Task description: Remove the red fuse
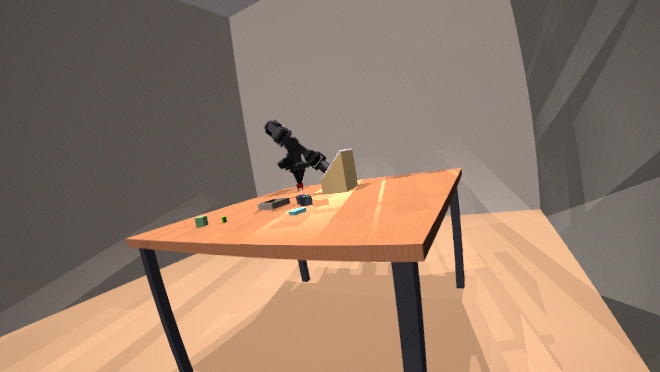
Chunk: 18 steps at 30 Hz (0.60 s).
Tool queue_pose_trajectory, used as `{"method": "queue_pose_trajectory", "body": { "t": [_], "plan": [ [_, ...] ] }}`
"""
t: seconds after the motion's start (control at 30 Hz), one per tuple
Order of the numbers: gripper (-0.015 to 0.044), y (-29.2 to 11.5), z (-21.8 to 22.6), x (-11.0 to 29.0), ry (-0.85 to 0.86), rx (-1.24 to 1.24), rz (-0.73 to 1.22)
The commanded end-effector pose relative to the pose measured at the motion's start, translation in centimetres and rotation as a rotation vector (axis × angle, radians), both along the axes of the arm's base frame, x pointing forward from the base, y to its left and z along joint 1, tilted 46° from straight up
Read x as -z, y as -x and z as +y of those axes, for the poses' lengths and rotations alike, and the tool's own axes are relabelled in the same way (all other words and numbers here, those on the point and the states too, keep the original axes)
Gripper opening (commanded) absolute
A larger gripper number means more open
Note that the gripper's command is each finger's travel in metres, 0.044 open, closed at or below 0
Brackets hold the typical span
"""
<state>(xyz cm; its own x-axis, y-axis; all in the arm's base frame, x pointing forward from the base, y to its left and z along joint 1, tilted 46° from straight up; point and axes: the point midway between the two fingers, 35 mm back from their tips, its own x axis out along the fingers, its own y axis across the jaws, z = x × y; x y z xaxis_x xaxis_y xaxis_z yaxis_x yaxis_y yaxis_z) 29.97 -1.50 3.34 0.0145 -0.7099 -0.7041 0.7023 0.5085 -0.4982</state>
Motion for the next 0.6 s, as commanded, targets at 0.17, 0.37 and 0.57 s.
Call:
{"method": "queue_pose_trajectory", "body": {
  "t": [0.17,0.37,0.57],
  "plan": [
    [0.0,-0.5,-4.2,-4.4,-0.019,0.005,-0.006],
    [0.0,0.0,-7.4,-7.6,-0.017,0.004,-0.007],
    [0.0,1.2,-10.5,-10.7,-0.004,0.005,-0.008]
  ]
}}
